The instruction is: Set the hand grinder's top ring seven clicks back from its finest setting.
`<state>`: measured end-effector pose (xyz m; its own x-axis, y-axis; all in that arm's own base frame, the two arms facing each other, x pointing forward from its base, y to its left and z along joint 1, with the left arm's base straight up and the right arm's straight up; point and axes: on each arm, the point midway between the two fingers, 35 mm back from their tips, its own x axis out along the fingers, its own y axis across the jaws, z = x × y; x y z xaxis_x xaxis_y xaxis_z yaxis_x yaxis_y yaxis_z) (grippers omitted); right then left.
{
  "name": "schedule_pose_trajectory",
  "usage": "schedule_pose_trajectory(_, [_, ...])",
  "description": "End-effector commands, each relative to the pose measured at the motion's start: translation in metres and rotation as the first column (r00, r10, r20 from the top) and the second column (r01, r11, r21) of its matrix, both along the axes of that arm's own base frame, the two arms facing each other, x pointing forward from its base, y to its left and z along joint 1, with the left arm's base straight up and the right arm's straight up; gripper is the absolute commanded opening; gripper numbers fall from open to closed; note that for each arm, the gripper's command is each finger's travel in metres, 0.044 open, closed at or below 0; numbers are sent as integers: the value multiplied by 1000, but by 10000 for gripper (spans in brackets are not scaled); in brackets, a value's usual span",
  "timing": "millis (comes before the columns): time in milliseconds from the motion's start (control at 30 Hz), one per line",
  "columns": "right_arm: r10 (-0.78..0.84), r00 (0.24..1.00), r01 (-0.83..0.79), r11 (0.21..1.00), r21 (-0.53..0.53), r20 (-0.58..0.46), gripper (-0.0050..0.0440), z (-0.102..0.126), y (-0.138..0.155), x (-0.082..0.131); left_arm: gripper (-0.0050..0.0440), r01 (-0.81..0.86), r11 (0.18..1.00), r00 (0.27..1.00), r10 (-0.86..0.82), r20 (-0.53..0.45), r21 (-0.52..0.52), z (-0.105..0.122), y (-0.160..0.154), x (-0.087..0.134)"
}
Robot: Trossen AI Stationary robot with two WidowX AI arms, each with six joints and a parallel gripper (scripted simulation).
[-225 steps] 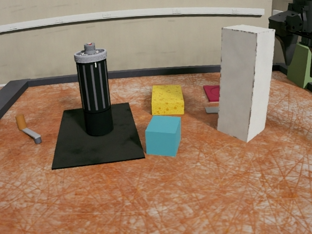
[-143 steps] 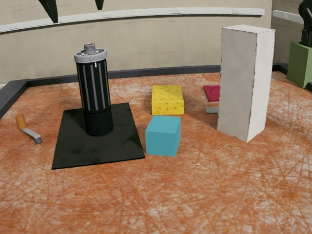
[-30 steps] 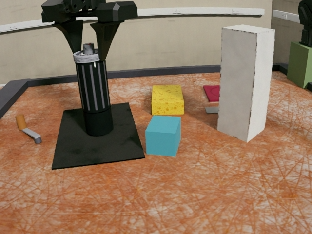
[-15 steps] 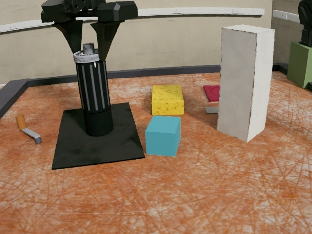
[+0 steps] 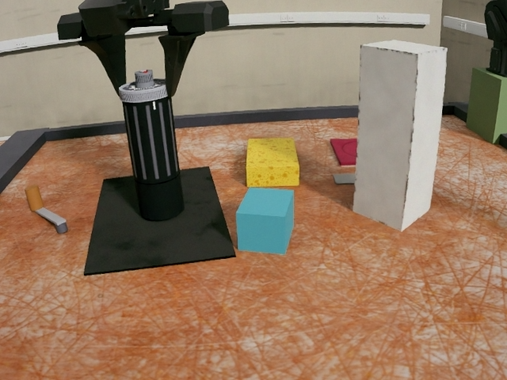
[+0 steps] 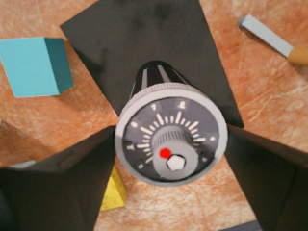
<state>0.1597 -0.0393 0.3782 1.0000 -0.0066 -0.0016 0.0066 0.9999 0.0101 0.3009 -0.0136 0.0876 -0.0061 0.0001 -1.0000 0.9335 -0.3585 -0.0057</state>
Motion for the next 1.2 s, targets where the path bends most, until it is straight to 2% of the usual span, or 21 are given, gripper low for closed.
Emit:
schedule_pose_trajectory(0, [3, 1000, -3, 1000, -6, 2, 400, 3, 1, 0, 295, -79, 997, 996, 79, 30, -8, 8, 0, 4])
schedule_pose_trajectory(500, [3, 1000, -3, 1000, -6, 2, 400, 3, 1, 0, 295, -349, 937, 937, 349, 28, -18, 8, 1, 4])
schedule_pose_trajectory(900, [3, 1000, -3, 1000, -6, 2, 400, 3, 1, 0, 295, -574, 818, 818, 575, 23, -25, 8, 1, 4])
schedule_pose_trajectory(967, [3, 1000, -3, 1000, -6, 2, 400, 3, 1, 0, 295, -574, 818, 818, 575, 23, -25, 8, 1, 4])
schedule_pose_trajectory(1167, [3, 1000, -3, 1000, -6, 2, 400, 3, 1, 0, 295, -674, 738, 738, 675, 20, -29, 8, 1, 4])
